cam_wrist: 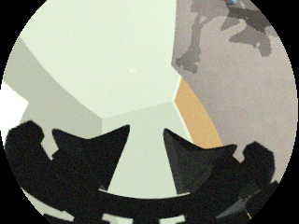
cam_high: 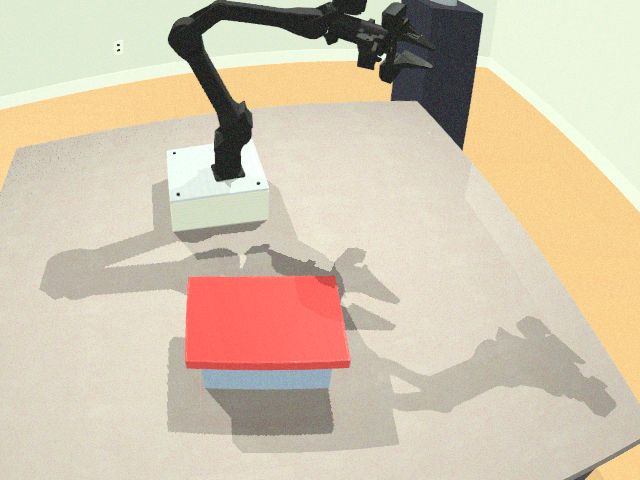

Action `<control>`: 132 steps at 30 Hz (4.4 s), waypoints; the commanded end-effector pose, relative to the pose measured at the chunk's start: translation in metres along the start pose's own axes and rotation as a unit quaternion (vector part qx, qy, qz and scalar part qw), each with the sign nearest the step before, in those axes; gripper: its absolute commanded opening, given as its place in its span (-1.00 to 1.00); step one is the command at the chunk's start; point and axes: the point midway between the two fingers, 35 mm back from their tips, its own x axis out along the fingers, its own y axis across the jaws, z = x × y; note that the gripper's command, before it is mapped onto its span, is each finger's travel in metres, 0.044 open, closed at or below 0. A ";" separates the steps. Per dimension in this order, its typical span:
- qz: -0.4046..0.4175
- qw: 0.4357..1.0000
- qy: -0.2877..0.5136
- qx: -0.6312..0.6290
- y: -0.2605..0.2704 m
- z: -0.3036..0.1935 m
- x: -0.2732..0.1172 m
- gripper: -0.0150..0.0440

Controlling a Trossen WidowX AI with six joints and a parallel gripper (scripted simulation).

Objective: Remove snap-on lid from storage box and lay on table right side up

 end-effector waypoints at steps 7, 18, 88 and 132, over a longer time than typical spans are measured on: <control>-0.048 0.985 -0.153 -0.070 -0.012 0.133 0.018 0.31; -0.120 0.934 -0.332 -0.051 -0.038 0.279 -0.023 0.31; -0.182 0.864 -0.469 0.022 -0.152 0.441 -0.068 0.31; -0.181 0.863 -0.472 0.023 -0.158 0.452 -0.064 -0.49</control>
